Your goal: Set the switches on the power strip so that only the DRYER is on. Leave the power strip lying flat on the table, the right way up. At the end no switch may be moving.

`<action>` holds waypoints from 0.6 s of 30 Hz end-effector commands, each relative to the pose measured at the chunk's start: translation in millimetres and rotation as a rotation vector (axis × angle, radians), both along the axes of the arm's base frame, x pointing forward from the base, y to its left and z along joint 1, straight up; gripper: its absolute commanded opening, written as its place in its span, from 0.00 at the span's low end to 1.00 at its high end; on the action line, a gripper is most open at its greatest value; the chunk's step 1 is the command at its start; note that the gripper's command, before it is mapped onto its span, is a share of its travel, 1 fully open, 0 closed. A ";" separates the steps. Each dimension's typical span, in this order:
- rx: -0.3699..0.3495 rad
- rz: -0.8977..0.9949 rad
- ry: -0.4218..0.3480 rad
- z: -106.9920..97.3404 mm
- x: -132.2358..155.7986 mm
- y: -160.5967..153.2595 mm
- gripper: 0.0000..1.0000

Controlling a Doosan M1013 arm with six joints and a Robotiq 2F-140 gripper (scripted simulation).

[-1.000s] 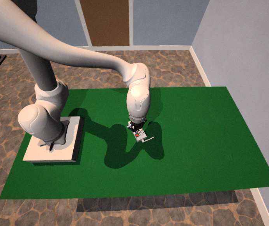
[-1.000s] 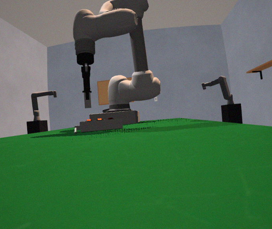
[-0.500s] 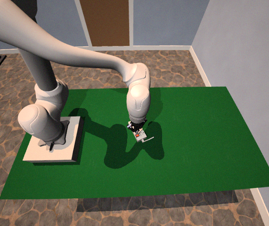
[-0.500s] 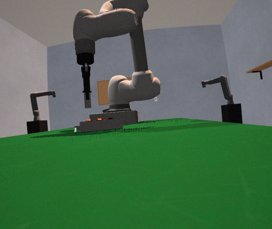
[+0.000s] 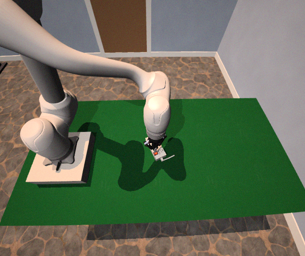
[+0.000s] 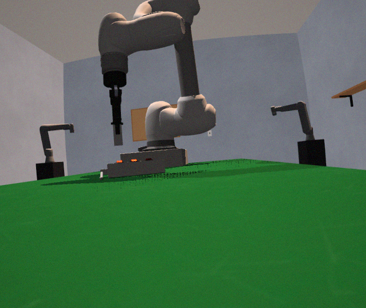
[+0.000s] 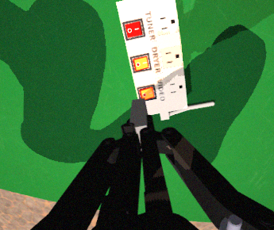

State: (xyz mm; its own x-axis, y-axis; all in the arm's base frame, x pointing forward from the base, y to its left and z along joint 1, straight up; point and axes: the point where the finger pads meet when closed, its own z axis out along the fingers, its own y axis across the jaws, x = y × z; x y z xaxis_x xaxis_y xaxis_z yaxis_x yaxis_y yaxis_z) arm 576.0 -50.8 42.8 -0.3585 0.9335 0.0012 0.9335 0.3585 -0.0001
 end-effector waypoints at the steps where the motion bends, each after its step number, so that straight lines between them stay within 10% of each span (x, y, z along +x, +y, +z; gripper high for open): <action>1: 0.000 0.000 0.000 -0.9 0.1 0.0 0.00; 18: 0.000 0.000 0.000 -14.9 0.7 -0.1 0.00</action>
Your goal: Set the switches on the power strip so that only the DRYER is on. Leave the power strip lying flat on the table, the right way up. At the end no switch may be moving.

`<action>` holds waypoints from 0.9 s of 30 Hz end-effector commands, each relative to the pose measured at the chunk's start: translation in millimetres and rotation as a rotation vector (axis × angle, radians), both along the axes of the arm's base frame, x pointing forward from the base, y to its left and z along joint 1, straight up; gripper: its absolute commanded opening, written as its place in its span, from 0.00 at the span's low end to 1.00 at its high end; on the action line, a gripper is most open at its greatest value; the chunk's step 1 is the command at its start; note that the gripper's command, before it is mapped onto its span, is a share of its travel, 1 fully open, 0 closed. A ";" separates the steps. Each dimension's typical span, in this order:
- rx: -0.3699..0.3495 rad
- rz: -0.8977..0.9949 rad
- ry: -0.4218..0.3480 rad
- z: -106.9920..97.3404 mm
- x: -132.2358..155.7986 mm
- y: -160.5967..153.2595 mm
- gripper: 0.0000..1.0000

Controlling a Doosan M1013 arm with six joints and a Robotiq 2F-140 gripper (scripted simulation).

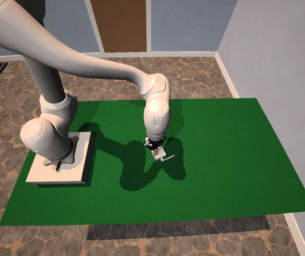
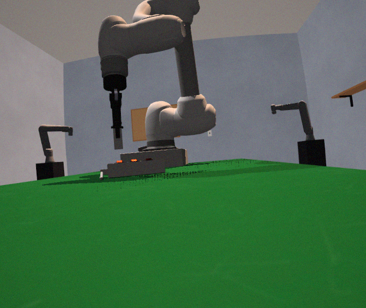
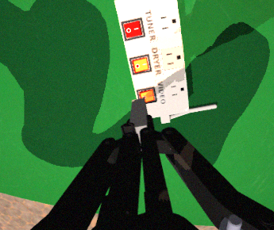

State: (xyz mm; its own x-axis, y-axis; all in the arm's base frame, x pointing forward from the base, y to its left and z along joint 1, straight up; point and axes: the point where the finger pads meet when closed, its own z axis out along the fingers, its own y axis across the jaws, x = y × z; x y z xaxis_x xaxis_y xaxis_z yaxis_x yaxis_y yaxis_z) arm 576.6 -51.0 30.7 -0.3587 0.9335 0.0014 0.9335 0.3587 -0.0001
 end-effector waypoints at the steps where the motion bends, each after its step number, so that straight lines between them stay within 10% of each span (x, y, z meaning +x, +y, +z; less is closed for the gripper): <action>1: 0.000 0.000 0.000 -4.1 0.2 0.0 0.00; 27: 0.000 0.000 0.000 -29.1 1.5 -0.3 0.00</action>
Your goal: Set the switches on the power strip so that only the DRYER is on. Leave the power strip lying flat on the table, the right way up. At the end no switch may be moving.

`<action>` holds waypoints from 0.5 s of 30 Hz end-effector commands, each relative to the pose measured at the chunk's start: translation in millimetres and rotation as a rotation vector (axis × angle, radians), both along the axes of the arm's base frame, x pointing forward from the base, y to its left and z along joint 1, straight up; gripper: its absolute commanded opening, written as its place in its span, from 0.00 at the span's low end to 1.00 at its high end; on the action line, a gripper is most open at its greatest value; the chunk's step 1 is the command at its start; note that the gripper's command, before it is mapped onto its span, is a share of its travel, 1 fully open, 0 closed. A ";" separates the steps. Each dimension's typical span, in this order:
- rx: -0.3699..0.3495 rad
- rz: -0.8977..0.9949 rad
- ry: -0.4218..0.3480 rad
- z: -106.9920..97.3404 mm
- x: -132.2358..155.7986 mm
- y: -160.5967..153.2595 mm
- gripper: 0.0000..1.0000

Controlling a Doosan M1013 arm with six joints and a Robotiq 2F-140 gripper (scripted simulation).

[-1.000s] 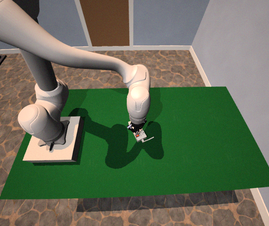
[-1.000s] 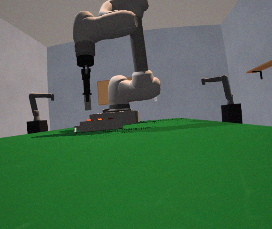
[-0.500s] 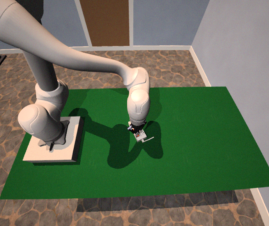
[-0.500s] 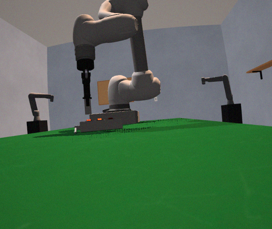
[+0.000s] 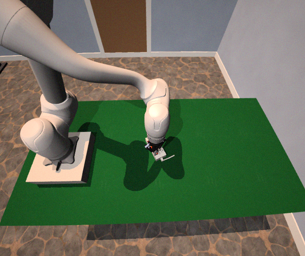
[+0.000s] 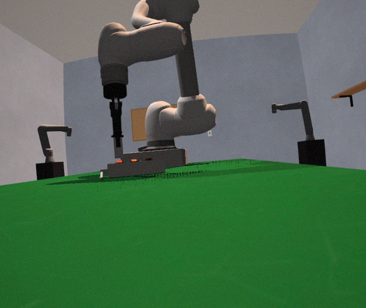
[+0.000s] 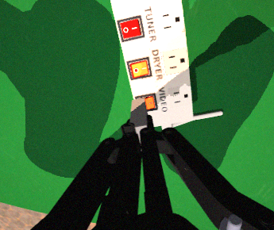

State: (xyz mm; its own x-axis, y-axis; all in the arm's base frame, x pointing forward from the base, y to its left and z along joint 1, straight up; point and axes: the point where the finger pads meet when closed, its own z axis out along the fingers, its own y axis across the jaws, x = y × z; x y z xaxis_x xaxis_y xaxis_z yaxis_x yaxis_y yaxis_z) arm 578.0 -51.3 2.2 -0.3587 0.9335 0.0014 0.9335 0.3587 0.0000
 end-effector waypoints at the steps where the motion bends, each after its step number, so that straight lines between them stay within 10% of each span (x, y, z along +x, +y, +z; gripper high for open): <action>1: 0.000 0.000 0.000 -0.7 0.1 0.0 0.00; 15: 0.000 0.000 0.000 -2.6 0.2 0.0 0.00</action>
